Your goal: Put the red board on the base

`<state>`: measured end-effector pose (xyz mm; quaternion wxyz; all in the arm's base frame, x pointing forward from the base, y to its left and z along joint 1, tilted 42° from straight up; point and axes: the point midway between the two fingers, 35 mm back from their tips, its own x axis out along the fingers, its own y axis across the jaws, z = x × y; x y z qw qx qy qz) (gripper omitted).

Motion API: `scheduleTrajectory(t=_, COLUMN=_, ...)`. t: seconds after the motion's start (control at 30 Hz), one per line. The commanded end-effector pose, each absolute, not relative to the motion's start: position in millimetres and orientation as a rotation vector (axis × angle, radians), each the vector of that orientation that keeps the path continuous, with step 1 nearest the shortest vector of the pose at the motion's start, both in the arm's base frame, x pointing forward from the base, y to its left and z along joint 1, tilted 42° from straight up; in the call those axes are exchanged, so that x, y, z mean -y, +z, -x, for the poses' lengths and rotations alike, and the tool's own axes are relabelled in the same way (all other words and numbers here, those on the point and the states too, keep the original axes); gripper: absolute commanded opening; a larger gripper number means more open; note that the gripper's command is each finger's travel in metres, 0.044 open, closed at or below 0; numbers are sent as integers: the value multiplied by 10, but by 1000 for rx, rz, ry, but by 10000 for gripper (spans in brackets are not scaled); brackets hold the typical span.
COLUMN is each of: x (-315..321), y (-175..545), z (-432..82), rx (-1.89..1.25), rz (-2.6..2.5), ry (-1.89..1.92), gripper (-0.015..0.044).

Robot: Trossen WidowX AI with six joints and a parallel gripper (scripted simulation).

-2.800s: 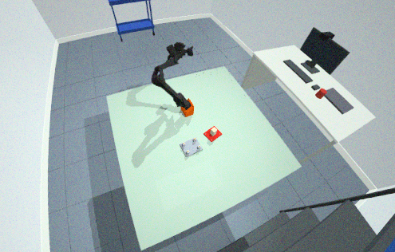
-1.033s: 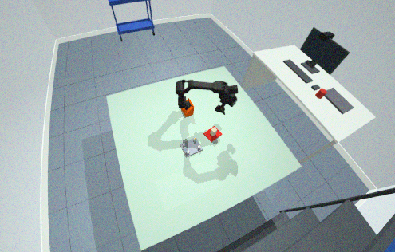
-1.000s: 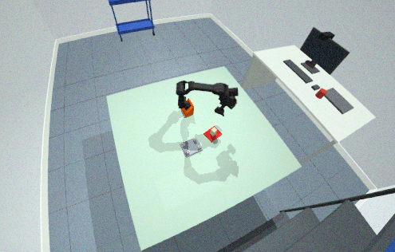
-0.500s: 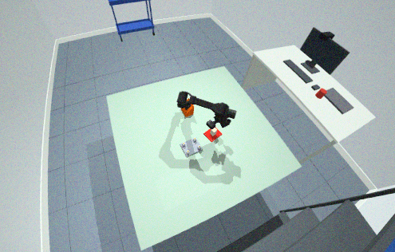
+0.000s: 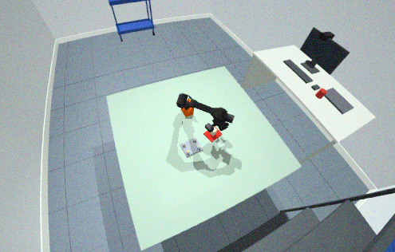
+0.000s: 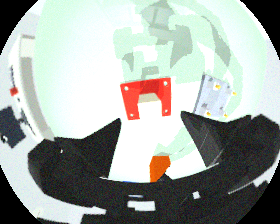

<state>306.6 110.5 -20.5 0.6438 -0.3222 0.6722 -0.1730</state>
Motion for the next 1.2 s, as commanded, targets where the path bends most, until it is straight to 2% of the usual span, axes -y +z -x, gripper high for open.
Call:
scheduleTrajectory(t=0.0, x=-1063, y=-254, z=-3068, rx=-1530, rz=742, ry=-392, gripper=440)
scheduleTrajectory(t=1.17, x=-676, y=-676, z=-3084, rx=-1529, rz=743, ry=-394, gripper=440)
